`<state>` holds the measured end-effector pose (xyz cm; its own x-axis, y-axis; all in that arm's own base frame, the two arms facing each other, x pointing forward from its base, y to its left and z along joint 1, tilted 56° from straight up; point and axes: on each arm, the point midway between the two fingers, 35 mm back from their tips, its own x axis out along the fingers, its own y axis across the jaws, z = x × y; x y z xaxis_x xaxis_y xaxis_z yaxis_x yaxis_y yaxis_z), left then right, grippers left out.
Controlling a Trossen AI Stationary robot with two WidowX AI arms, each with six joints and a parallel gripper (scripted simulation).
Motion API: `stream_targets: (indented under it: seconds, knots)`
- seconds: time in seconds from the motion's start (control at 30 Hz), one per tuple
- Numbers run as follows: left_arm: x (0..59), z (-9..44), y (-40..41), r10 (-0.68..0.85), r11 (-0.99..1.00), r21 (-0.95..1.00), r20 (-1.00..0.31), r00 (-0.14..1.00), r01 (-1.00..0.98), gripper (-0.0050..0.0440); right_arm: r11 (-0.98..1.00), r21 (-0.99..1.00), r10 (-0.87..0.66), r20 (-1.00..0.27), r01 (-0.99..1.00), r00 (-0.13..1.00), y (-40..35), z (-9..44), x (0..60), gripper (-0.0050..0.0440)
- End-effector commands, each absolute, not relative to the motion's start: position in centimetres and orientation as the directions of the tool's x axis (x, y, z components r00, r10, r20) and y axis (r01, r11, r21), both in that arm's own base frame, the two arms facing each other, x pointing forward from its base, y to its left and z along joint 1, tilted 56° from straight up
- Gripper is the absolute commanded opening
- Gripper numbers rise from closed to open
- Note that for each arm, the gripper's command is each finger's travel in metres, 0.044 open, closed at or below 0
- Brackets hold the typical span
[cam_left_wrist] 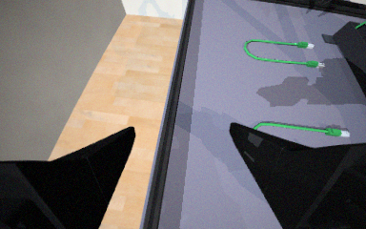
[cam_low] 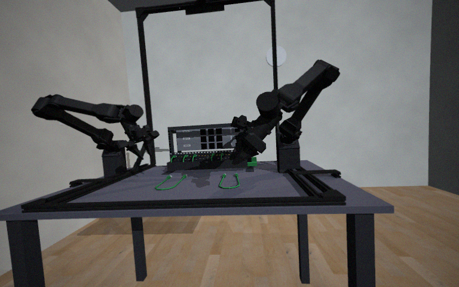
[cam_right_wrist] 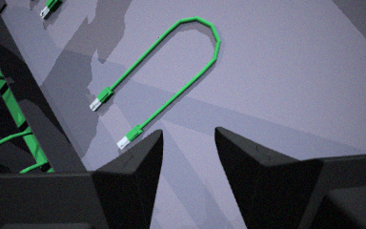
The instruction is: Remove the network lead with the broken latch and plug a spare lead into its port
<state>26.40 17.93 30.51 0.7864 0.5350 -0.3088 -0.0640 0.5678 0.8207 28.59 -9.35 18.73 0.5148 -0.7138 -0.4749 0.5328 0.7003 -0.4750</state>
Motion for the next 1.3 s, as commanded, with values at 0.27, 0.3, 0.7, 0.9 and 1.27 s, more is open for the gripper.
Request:
stream_targets:
  seconds: [0.27, 0.3, 0.7, 0.9, 1.27]
  knots:
    - [26.4, 30.5, 17.9, 0.535, 0.568, 0.821, -0.309, 0.786, -0.064, 0.044, 0.643, -0.331, -0.725, -0.552, 0.69, 0.411, -6.4, 14.7, 29.3, 0.0176]
    - [26.4, 30.5, 17.9, 0.535, 0.568, 0.821, -0.309, 0.786, -0.064, 0.044, 0.643, -0.331, -0.725, -0.552, 0.69, 0.411, -6.4, 14.7, 29.3, 0.0176]
    - [26.4, 30.5, 17.9, 0.535, 0.568, 0.821, -0.309, 0.786, -0.064, 0.044, 0.643, -0.331, -0.725, -0.552, 0.69, 0.411, -6.4, 14.7, 29.3, 0.0176]
    - [26.4, 30.5, 17.9, 0.535, 0.568, 0.821, -0.309, 0.786, -0.064, 0.044, 0.547, -0.197, -0.703, -0.637, 0.814, 0.318, -3.5, 10.8, 30.0, 0.0176]
    - [26.4, 30.5, 17.9, 0.535, 0.568, 0.821, -0.309, 0.786, -0.064, 0.044, 0.547, -0.197, -0.703, -0.637, 0.814, 0.318, -3.5, 10.8, 30.0, 0.0176]
